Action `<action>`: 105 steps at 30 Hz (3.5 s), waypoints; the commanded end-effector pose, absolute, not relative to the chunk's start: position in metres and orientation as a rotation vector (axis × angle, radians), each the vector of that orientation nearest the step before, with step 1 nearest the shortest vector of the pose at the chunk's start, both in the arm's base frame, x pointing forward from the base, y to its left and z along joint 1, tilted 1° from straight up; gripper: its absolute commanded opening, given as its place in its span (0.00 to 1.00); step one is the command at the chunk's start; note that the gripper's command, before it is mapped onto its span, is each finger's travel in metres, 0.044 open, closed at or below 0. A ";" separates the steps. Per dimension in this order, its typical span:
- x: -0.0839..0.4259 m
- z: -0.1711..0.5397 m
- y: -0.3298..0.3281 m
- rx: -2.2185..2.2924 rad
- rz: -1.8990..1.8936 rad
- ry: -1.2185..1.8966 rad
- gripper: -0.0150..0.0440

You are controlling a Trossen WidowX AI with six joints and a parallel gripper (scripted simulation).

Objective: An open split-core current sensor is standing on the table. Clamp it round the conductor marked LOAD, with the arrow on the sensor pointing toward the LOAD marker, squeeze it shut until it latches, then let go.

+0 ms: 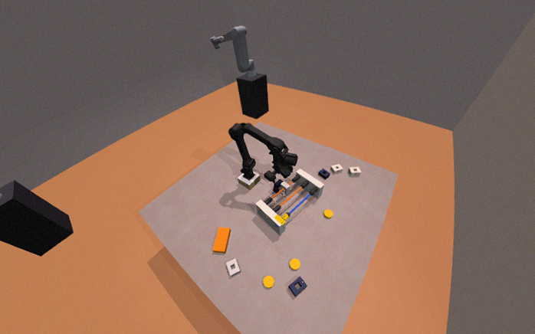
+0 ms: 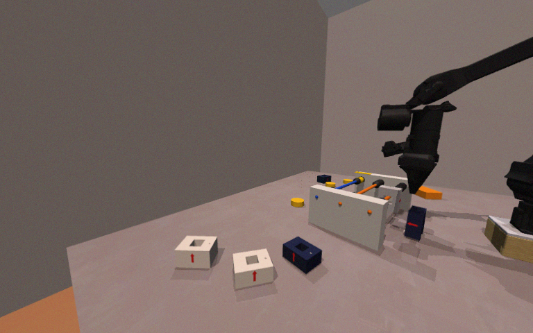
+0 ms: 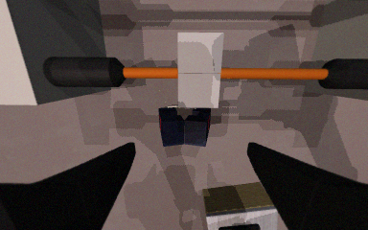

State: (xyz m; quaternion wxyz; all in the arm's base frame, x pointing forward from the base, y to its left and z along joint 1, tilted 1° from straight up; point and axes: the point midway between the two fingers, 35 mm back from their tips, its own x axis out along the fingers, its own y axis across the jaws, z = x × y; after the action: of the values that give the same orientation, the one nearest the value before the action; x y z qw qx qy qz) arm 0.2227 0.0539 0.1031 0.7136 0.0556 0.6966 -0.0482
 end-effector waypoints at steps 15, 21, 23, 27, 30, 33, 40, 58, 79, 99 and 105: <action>0.221 0.072 0.055 0.122 -0.110 1.554 1.00; 0.221 0.062 0.055 0.122 -0.110 1.554 1.00; 0.221 0.059 0.055 0.122 -0.110 1.554 1.00; 0.221 0.053 0.055 0.122 -0.110 1.554 1.00; 0.220 0.048 0.055 0.122 -0.110 1.554 1.00; 0.220 0.043 0.055 0.122 -0.110 1.554 1.00; 0.222 0.047 0.055 0.121 -0.106 1.546 0.87; 0.223 0.051 0.055 0.121 -0.106 1.546 0.50; 0.220 0.154 0.054 0.122 -0.110 1.553 0.25; 0.271 0.176 0.053 0.443 -0.426 1.510 0.25; 0.295 0.178 0.051 0.587 -0.566 1.475 0.25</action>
State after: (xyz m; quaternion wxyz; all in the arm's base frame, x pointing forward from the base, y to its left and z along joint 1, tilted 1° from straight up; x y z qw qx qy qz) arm 0.2822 0.0522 0.1767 0.6769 0.2282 0.6646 -0.2191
